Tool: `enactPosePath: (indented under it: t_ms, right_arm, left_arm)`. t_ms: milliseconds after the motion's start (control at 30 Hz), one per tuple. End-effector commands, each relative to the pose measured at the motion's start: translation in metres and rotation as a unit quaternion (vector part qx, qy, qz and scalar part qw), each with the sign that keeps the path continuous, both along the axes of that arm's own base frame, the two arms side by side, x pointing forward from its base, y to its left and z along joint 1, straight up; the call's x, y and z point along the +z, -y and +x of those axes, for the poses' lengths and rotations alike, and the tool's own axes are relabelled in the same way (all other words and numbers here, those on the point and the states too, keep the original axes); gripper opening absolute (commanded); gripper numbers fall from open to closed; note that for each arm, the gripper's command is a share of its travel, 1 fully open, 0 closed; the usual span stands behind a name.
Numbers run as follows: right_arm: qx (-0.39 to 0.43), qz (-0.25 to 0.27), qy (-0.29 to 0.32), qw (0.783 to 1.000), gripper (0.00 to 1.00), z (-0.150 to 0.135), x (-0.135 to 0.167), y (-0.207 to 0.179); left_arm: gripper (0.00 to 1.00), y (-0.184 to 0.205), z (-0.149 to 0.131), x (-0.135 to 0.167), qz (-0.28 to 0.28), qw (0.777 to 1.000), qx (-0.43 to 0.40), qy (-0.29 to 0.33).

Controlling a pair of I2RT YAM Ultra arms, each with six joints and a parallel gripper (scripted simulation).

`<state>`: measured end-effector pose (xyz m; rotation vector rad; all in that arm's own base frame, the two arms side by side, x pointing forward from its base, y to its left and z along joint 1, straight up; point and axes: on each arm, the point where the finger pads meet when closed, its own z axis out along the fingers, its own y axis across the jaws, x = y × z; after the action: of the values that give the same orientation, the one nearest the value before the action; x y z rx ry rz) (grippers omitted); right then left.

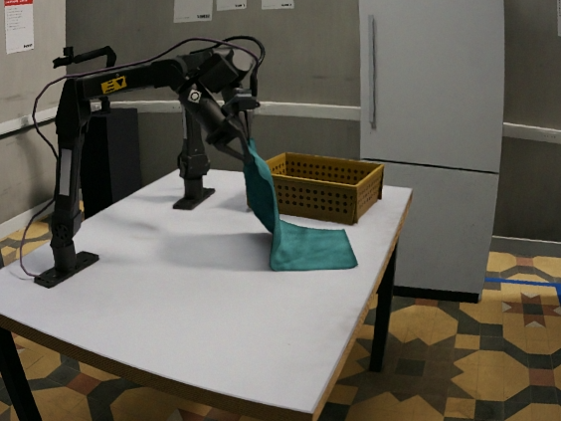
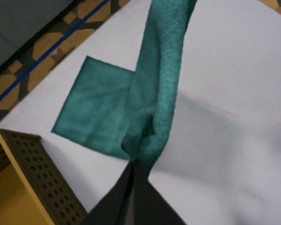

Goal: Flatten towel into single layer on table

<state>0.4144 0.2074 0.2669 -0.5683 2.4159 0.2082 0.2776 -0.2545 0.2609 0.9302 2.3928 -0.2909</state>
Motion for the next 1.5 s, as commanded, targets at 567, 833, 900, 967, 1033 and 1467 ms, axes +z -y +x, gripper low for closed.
enactPosePath:
  t_ms: [567, 833, 900, 967, 1033, 1467]
  right_arm:
    - [-0.002, -0.017, -0.013, 1.0, 0.0, -0.087, -0.085, 0.046]
    - [-0.001, -0.017, -0.014, 1.0, 0.0, -0.114, -0.116, 0.059]
    - [0.001, -0.017, -0.014, 1.0, 0.0, -0.127, -0.131, 0.065]
    - [0.002, -0.017, -0.014, 1.0, 0.0, -0.14, -0.145, 0.07]
    - [0.002, -0.017, -0.014, 1.0, 0.0, -0.14, -0.145, 0.07]
    - [0.004, -0.017, -0.014, 1.0, 0.0, -0.183, -0.195, 0.091]
  left_arm:
    - [0.0, 0.024, -0.088, -0.08, -0.01, 0.993, -0.115, 0.013]
    - [0.0, 0.033, -0.117, -0.11, -0.011, 0.987, -0.158, 0.012]
    - [0.0, 0.037, -0.131, -0.124, -0.012, 0.984, -0.18, 0.011]
    - [0.0, 0.041, -0.145, -0.138, -0.012, 0.98, -0.201, 0.01]
    - [0.0, 0.041, -0.145, -0.138, -0.013, 0.979, -0.201, 0.009]
    - [0.0, 0.054, -0.193, -0.198, 0.002, 0.961, -0.276, -0.002]
